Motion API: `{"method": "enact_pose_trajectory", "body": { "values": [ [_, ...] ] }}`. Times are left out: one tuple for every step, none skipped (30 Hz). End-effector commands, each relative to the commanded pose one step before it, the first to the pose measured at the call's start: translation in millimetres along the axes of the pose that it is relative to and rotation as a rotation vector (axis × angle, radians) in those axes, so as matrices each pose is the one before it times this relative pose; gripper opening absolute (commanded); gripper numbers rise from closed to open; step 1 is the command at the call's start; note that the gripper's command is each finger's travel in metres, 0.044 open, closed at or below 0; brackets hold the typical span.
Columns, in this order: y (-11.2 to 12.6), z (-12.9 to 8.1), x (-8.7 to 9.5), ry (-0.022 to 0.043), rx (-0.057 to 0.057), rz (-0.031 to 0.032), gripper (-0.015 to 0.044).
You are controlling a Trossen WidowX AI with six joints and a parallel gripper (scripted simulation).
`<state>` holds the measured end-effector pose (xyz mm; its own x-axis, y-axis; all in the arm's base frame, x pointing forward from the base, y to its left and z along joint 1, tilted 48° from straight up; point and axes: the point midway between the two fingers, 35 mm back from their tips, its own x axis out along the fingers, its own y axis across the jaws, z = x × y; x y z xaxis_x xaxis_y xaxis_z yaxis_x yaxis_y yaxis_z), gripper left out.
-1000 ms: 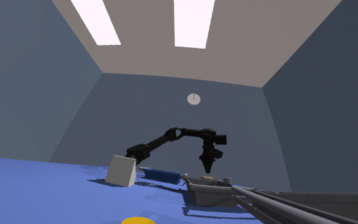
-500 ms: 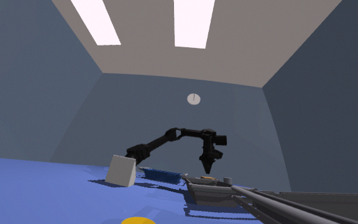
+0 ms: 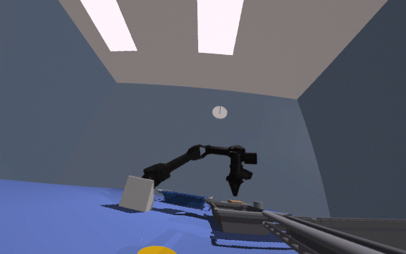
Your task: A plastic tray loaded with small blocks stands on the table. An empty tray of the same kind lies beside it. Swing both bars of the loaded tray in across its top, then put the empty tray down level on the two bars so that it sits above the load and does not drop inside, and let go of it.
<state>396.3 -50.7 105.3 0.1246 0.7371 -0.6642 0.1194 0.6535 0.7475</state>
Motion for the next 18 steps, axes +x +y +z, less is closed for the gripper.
{"method": "enact_pose_trajectory", "body": {
  "values": [
    [-2.04,1.29,-20.77,-0.01496,0.0608,0.00007,0.0087],
    [-0.69,-0.92,16.46,0.01673,-0.0435,0.00148,0.0087],
    [-9.25,2.50,-0.91,-0.00164,-0.0014,-0.00300,0.0087],
    [-15.60,3.64,-1.41,-0.00246,-0.0023,-0.00466,0.0087],
    [-19.16,3.51,-1.49,-0.00255,-0.0029,-0.00507,0.0087],
    [-19.41,2.51,-1.22,-0.00212,-0.0030,-0.00443,0.0087],
    [-19.59,1.50,-0.94,-0.00174,-0.0031,-0.00376,0.0087],
    [-19.71,0.48,-0.65,-0.00140,-0.0032,-0.00307,0.0087],
    [-18.70,-0.49,-0.33,-0.00106,-0.0032,-0.00226,0.0087],
    [-19.28,-1.47,-0.04,-0.00087,-0.0035,-0.00165,0.0087],
    [-19.66,-2.51,0.28,-0.00070,-0.0037,-0.00097,0.0087],
    [-17.26,-3.05,0.61,-0.00023,-0.0058,-0.00174,0.0087],
    [-17.04,-3.84,0.91,-0.00007,-0.0059,-0.00118,0.0087],
    [-16.83,-4.63,1.21,0.00005,-0.0060,-0.00060,0.0087],
    [-16.51,-5.38,1.48,-0.00006,-0.0050,0.00076,0.0087],
    [-15.82,-5.99,1.67,-0.00065,-0.0019,0.00341,0.0087],
    [-11.89,-5.04,1.42,-0.00089,0.0000,0.00403,0.0087],
    [-7.04,-3.19,0.92,-0.00059,-0.0001,0.00257,0.0087]
  ]
}}
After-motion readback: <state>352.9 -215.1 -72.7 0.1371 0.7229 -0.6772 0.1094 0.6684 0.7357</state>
